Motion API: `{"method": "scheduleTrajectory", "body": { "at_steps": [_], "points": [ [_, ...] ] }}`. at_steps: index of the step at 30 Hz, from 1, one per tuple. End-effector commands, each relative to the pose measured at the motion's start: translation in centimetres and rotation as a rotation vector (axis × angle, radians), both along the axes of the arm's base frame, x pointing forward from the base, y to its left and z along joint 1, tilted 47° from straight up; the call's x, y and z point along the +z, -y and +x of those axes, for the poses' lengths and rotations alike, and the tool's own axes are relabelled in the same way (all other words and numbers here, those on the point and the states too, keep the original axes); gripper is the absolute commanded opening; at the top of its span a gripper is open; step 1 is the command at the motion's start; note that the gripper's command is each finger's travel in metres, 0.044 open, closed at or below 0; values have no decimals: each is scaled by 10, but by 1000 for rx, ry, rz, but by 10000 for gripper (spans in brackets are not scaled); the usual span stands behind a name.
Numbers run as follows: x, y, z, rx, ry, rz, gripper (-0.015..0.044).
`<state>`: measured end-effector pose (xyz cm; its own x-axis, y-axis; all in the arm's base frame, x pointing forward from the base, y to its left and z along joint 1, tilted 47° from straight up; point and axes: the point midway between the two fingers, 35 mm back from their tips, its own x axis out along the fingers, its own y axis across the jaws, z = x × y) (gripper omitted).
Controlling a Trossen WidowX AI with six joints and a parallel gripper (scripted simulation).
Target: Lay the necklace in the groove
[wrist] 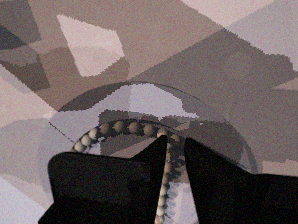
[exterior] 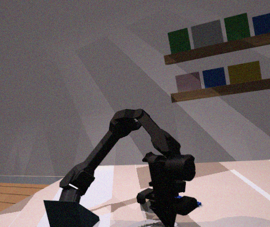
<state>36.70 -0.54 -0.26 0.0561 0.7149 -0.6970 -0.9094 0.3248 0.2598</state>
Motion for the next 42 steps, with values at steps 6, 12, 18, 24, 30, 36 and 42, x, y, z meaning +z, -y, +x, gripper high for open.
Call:
{"method": "scheduleTrajectory", "body": {
  "at_steps": [6, 12, 18, 24, 30, 36, 42],
  "points": [
    [0, 0, 0, 1, 0, 0, 289],
    [1, 1, -1, -2, -6, 3, 440],
    [4, 4, -1, -5, -4, 6, 440],
    [4, 4, -1, -5, -4, 6, 440],
    [4, 4, -1, -5, -4, 6, 440],
    [2, 8, -3, -9, -7, 5, 387],
    [-19, 45, -20, -41, -38, -3, 230]
  ]
}}
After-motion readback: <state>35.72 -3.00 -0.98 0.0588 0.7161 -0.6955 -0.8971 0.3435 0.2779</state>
